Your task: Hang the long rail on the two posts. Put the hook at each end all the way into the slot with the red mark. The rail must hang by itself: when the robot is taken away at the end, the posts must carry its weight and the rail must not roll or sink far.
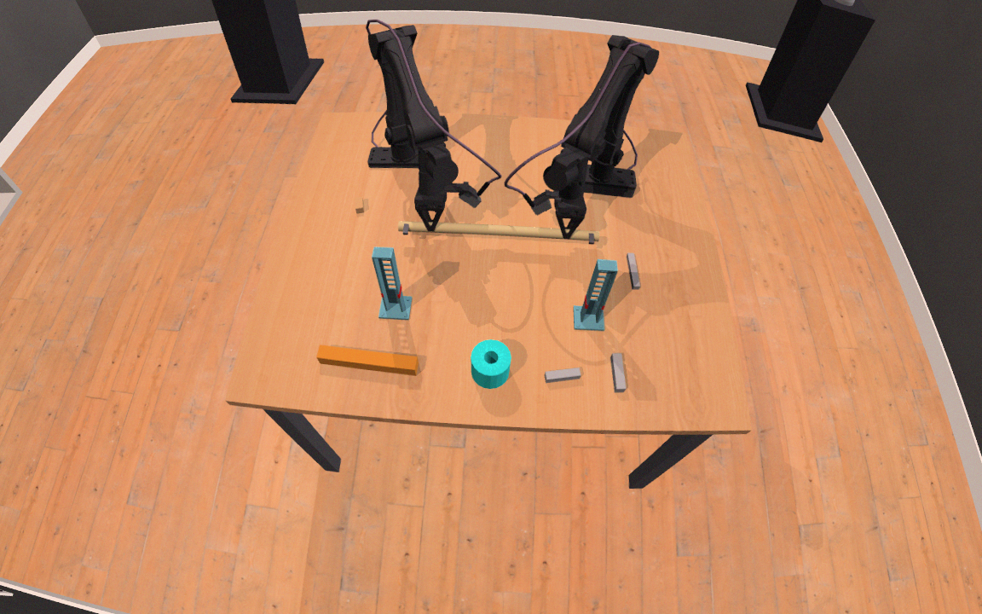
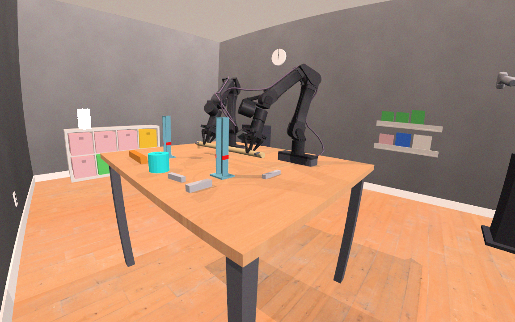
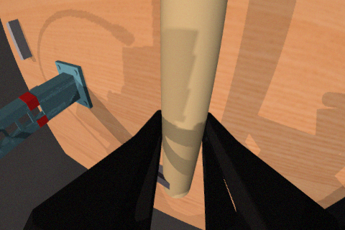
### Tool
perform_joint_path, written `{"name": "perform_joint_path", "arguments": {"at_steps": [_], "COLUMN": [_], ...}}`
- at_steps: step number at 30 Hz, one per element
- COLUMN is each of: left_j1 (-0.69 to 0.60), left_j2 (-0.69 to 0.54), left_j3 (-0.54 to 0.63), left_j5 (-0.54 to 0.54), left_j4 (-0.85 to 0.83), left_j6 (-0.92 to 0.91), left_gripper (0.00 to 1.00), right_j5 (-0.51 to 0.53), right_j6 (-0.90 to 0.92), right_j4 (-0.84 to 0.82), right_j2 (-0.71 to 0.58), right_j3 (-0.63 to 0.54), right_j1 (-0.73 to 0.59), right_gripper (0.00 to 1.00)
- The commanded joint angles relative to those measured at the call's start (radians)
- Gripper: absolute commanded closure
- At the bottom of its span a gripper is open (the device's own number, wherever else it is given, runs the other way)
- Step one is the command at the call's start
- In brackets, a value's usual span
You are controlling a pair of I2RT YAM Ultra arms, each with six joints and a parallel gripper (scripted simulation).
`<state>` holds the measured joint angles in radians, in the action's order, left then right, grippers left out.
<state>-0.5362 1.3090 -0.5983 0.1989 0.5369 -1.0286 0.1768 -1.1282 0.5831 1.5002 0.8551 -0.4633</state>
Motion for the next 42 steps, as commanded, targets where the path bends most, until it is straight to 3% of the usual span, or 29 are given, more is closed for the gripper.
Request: {"name": "perform_joint_path", "arguments": {"at_steps": [1,13,42], "left_j1": [-0.016,0.011,0.179], "left_j2": [-0.048,-0.018,0.332], "left_j3": [0.019,0.017,-0.286], "left_j5": [0.077,0.105,0.012], "left_j4": [-0.089,-0.195,-0.286], "left_j6": [-0.006,-0.056,-0.209], "left_gripper": [0.82,0.82,0.82], "right_j5": [0.066,0.092,0.011], "right_j6": [-0.001,-0.039,-0.159], "right_j4": [-0.095,-0.192,-0.206], "right_j2": [-0.051,-0.030,0.286], "right_j3": [-0.016,-0.013,0.321], "right_j1": [-0.013,0.009,0.151], "right_gripper": [0.81,0.81,0.81]}}
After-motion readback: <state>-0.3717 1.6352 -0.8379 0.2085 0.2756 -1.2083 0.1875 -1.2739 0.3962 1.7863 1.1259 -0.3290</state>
